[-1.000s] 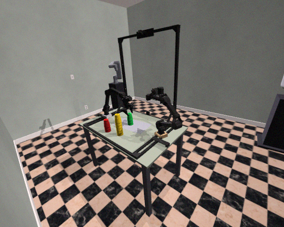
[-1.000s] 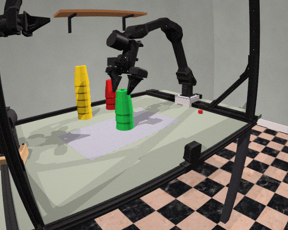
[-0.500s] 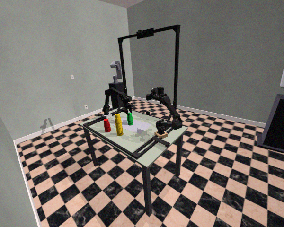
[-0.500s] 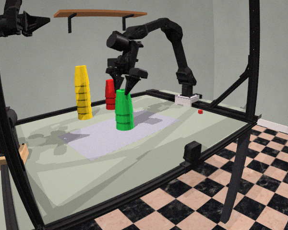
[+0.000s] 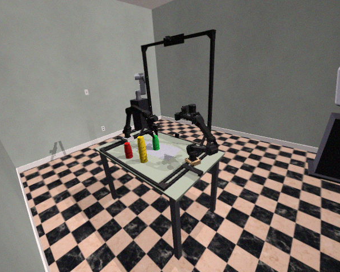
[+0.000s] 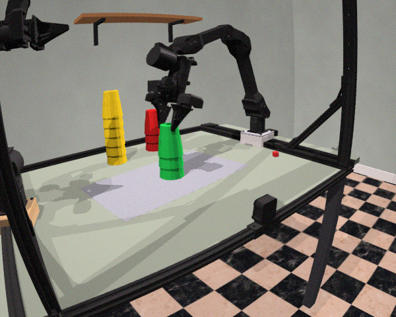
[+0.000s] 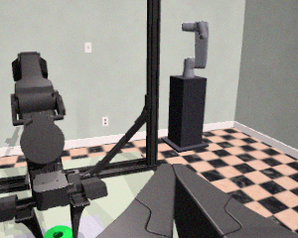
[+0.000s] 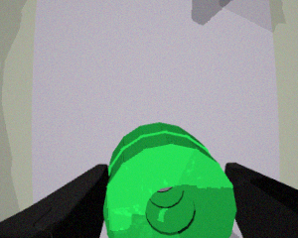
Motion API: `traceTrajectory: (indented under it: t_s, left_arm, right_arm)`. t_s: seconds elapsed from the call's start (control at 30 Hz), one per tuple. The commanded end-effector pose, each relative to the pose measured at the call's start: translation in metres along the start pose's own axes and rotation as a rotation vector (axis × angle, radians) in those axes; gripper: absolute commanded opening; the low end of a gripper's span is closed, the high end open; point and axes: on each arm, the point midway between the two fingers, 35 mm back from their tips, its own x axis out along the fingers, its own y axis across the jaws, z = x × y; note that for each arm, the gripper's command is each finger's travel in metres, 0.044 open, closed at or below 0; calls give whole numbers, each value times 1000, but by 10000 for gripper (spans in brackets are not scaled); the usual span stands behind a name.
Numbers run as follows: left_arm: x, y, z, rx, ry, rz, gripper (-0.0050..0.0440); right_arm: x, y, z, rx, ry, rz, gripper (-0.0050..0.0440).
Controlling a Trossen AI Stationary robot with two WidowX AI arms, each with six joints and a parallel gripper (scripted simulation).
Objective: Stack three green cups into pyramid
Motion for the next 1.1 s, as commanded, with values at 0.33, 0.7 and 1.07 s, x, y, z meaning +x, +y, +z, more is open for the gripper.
traceTrajectory:
  t_s: [0.33,0.7,1.07]
  left_arm:
    - [-1,0,2,4,-4,0,0]
    - [-1,0,2,4,-4,0,0]
    - [-1,0,2,4,-4,0,0]
  right_arm:
    - [-6,0,2,-5,3,-5,0]
    - [-6,0,2,-5,3,-5,0]
    - [-29,0,9,-5,3,-5,0]
